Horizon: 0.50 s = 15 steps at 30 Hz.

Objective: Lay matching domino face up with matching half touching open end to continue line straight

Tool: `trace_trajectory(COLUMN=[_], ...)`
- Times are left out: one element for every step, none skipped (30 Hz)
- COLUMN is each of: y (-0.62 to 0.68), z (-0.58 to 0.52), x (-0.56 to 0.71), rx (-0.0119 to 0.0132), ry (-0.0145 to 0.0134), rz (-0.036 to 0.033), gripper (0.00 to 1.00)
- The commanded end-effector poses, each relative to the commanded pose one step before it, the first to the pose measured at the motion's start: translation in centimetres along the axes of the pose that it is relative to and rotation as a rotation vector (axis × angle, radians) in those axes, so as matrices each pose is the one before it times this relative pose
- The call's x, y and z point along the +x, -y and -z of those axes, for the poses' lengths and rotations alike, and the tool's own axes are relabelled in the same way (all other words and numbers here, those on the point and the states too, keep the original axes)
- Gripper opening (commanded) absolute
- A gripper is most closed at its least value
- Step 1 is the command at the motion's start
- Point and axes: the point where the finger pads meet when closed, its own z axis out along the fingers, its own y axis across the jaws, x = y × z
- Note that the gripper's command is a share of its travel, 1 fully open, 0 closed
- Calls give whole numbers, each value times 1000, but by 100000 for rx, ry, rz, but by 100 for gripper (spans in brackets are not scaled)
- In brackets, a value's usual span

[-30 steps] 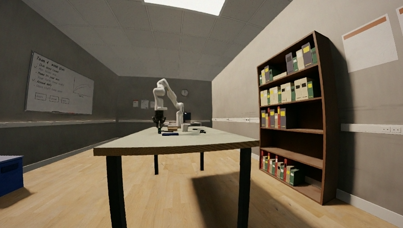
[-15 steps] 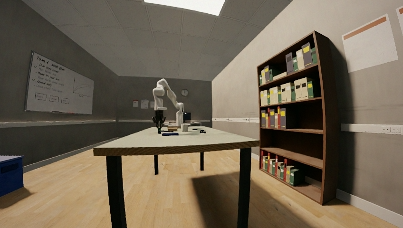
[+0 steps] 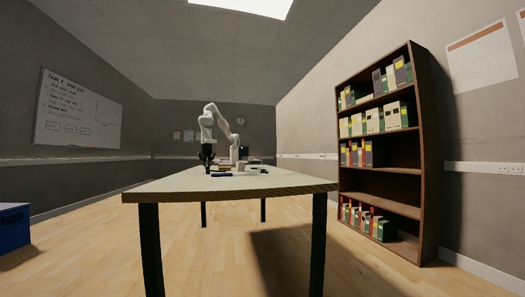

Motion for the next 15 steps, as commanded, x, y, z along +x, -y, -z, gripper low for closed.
trace_trajectory(y=[-52,0,0,0,0,0,0,0,0,0,0,0,0,0,0], z=[114,3,-1,0,0,0,0,0,0,1,1,1,1,2,2], x=[6,-14,-15,-15,-15,-15,0,0,-15,-15,-15,-15,-15,-15,-15], rx=[-201,-3,3,3,2,2,0,0,1,1,1,0,0,-1,-1], ry=[-665,-215,-220,-221,-222,-223,0,0,-224,-225,-226,-227,-228,-228,-229], rz=[19,-1,1,1,1,1,0,0,0,0,0,0,0,0,0], gripper=[35,35,35,35,35,35,35,35,35,35,35,35,35,35,35])
